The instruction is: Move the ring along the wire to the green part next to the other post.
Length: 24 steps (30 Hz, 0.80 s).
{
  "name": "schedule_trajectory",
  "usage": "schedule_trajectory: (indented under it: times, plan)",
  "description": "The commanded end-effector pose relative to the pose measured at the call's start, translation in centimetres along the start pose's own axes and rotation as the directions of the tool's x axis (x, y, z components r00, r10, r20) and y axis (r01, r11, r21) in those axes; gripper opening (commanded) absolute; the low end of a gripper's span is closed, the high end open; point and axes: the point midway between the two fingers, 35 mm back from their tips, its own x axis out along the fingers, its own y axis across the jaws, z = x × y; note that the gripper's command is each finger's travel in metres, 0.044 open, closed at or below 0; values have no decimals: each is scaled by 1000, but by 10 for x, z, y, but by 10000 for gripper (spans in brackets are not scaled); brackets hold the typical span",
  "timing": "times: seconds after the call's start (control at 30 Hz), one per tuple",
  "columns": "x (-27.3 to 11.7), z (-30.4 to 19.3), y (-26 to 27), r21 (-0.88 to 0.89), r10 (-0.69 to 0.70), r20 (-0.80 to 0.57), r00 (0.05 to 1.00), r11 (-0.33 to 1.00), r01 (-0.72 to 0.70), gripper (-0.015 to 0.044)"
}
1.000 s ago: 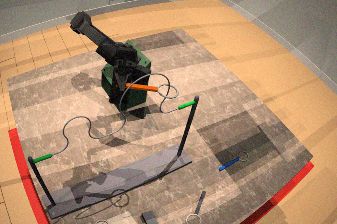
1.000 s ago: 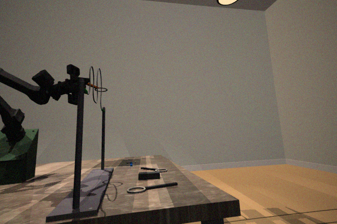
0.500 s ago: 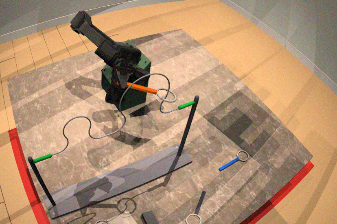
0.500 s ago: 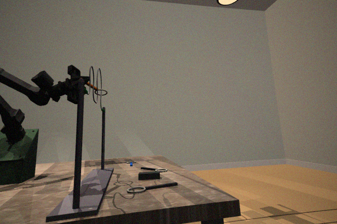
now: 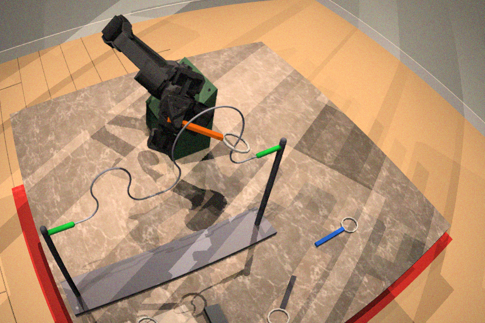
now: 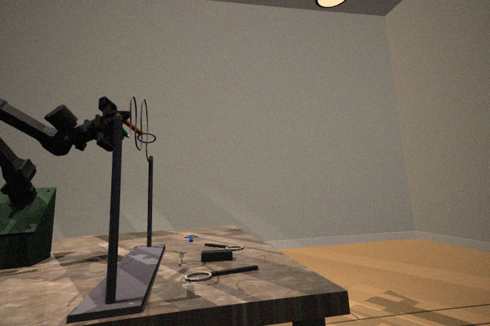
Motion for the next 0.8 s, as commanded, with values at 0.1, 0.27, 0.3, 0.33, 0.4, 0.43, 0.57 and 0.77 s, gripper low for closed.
schedule_trajectory:
  times: [0.1, 0.27, 0.3, 0.33, 0.4, 0.43, 0.57, 0.77]
  plan:
    - [-1, 1, 7, 1, -1, 2, 1000, 1000, 1, -150]
    - [-2, 0, 17, 38, 19, -3, 1000, 999, -19, -150]
    - [-2, 0, 20, 49, 25, -5, 1000, 998, -25, -150]
    - [-2, 0, 22, 61, 32, -6, 999, 998, -32, -150]
    - [-3, 0, 28, 86, 46, -8, 999, 995, -45, -150]
    - [-4, 1, 30, 100, 54, -10, 999, 994, -52, -150]
    - [-6, 2, 40, 152, 83, -13, 996, 985, -80, -150]
    - [-11, 6, 60, 262, 146, -15, 989, 955, -137, -150]
